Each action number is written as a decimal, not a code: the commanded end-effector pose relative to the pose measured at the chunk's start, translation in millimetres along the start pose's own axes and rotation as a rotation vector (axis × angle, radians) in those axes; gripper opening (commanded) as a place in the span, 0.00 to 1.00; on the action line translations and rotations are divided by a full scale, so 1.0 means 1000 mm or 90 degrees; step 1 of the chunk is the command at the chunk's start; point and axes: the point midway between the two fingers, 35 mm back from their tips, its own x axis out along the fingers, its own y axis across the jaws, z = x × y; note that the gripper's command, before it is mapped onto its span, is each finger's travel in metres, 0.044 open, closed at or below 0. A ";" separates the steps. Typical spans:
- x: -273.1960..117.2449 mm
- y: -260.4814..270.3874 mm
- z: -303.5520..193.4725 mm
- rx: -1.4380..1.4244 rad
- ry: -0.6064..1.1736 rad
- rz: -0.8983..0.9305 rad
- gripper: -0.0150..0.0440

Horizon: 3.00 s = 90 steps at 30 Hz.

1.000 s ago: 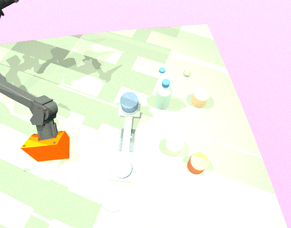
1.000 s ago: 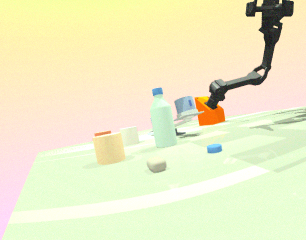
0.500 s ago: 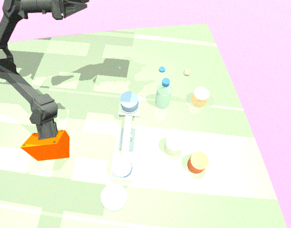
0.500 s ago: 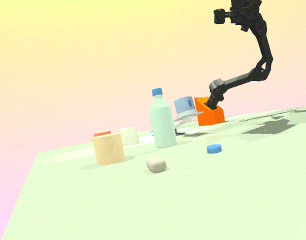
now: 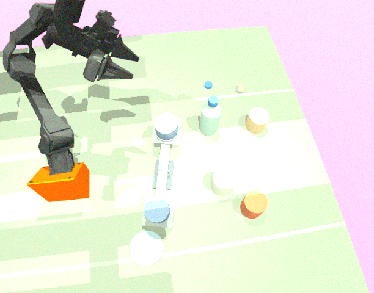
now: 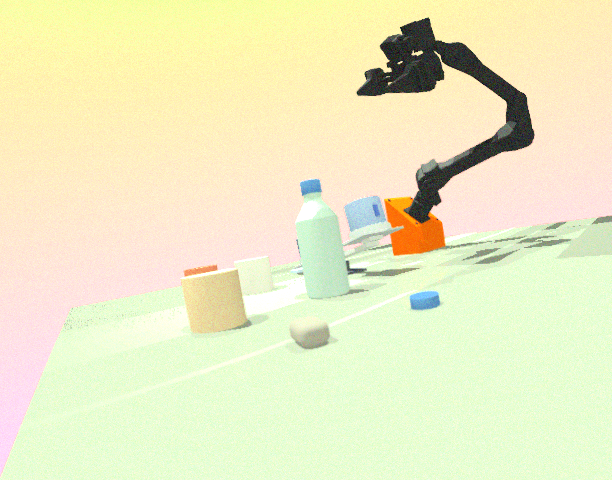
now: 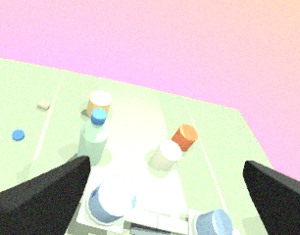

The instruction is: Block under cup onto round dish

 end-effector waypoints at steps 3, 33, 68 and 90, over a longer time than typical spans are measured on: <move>0.025 -0.042 -0.050 0.054 0.102 0.016 1.00; 0.072 -0.107 -0.143 -0.044 0.293 0.200 1.00; 0.190 -0.166 -0.205 -0.650 0.392 0.588 1.00; 0.218 -0.167 -0.239 -0.742 0.379 0.670 1.00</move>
